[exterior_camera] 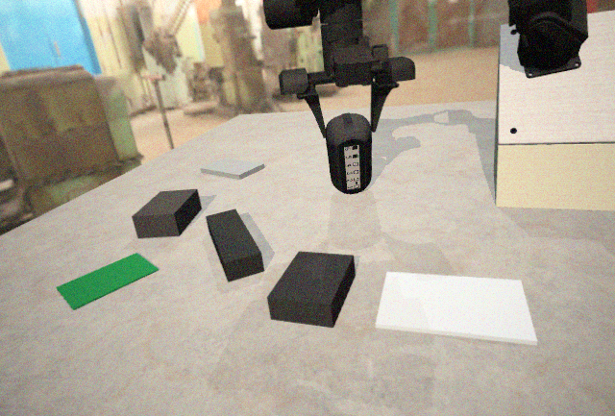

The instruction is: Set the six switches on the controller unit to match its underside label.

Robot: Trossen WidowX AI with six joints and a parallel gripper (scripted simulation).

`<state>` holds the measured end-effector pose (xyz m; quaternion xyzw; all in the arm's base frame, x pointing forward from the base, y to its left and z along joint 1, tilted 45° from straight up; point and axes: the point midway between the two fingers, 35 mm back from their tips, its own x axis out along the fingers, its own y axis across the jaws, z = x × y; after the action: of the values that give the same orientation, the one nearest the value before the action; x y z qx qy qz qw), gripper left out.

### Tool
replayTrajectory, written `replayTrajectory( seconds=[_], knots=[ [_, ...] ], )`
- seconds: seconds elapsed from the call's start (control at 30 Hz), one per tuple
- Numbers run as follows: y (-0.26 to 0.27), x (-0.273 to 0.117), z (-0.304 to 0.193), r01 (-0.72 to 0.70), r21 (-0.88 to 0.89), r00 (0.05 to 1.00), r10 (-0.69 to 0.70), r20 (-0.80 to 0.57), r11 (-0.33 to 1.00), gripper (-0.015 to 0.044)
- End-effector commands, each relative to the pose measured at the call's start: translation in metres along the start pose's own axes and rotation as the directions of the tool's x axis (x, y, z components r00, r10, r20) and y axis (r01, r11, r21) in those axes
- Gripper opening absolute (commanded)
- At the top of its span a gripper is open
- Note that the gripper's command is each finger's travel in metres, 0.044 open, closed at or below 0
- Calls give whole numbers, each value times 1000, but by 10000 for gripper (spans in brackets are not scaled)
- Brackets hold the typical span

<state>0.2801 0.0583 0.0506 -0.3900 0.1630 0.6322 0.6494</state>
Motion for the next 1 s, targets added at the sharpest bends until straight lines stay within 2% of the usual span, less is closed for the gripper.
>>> replayTrajectory(
  seconds=[0.0, 0.97],
  knots=[
    [4, 5, 3, -12, 7, 1000, 12, -2, 1000, 338],
    [4, 17, 22, -12, 7, 1000, 12, 0, 1000, 338]
  ],
)
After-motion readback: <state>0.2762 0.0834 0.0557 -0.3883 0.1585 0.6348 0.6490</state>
